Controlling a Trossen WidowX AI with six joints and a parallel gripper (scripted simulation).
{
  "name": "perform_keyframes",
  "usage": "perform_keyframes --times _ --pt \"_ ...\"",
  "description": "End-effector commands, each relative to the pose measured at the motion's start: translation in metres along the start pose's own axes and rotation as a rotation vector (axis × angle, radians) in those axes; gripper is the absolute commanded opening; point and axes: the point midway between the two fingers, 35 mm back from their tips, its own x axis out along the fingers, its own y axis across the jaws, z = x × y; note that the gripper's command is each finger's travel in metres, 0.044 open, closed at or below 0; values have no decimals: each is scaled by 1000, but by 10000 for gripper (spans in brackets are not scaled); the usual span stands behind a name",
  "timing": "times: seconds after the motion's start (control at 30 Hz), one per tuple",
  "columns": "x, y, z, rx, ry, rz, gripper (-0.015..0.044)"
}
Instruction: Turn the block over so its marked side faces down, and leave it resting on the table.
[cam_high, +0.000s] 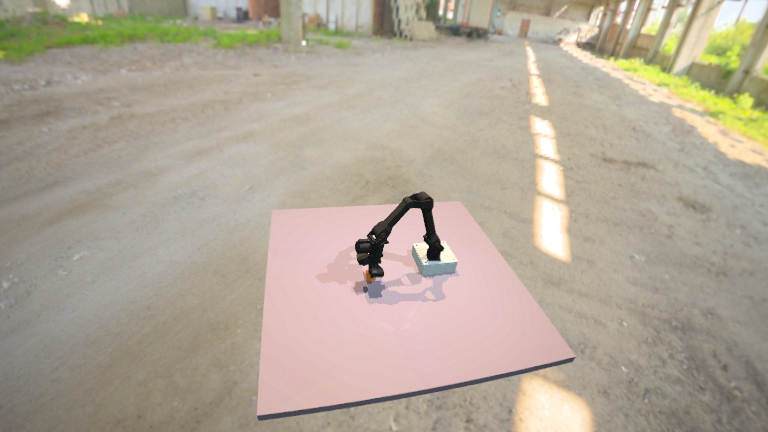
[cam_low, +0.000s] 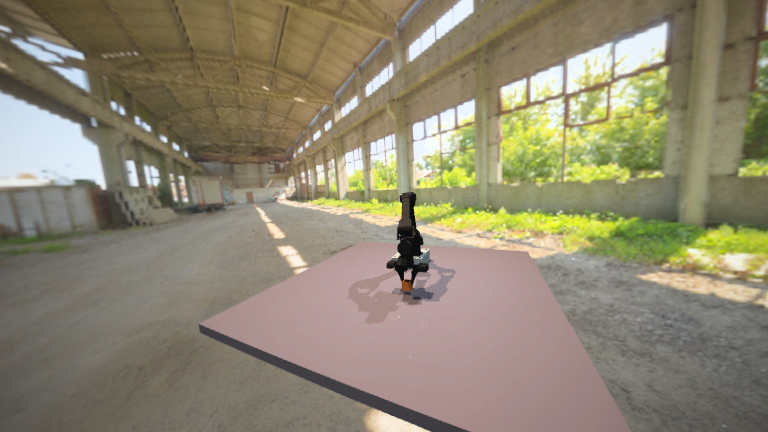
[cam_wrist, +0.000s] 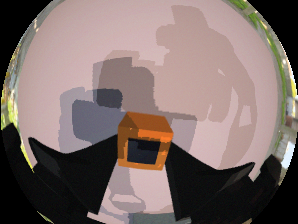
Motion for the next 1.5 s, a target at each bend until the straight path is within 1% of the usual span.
perform_keyframes --times 0.0,0.63,0.9,1.2,1.47 --pt "-1 0 2 -1 -82 -2 0" --pt "-2 -1 -5 6 -385 0 0" --pt "-2 -1 -5 6 -398 0 0" --pt "19 1 -1 -15 -507 -18 0" --pt "31 2 2 -14 -618 -13 0"
